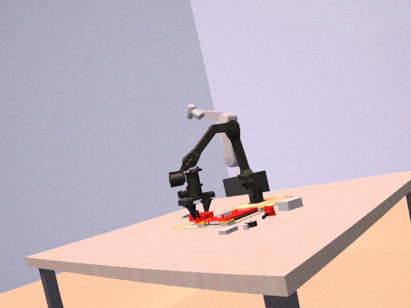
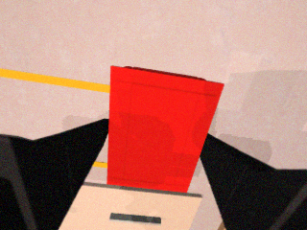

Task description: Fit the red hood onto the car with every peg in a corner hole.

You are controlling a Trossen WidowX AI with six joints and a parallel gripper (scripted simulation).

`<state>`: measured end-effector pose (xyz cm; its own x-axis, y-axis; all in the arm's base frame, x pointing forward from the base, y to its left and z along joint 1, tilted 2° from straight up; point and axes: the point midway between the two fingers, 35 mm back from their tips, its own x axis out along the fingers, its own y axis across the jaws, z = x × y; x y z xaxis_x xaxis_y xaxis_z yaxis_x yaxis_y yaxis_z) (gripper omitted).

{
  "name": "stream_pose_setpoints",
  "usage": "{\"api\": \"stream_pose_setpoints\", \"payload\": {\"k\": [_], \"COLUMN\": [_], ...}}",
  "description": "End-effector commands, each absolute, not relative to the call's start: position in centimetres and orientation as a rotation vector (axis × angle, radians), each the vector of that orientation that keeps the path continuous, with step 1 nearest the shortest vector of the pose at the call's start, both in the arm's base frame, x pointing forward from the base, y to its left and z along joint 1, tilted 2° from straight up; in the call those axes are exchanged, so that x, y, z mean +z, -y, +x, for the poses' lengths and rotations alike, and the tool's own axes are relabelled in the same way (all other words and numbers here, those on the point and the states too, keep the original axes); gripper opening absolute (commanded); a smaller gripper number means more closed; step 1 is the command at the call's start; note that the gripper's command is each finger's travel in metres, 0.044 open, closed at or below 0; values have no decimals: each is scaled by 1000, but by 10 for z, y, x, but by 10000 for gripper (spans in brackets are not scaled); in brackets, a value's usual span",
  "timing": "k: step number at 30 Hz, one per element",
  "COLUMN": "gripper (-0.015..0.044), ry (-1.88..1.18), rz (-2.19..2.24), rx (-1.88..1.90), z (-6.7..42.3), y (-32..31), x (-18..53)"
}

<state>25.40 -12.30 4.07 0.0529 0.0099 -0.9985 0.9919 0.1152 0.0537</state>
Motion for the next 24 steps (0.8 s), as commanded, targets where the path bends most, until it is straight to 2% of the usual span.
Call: {"api": "stream_pose_setpoints", "payload": {"k": [1, 7, 18, 24], "gripper": [335, 295, 6, 0], "ry": [-1227, -1227, -1229, -1229], "rz": [1153, 1153, 1153, 1153], "rx": [-1082, -1082, -1083, -1083], "z": [254, 254, 253, 252], "y": [123, 123, 123, 124], "x": [41, 41, 64, 87]}}
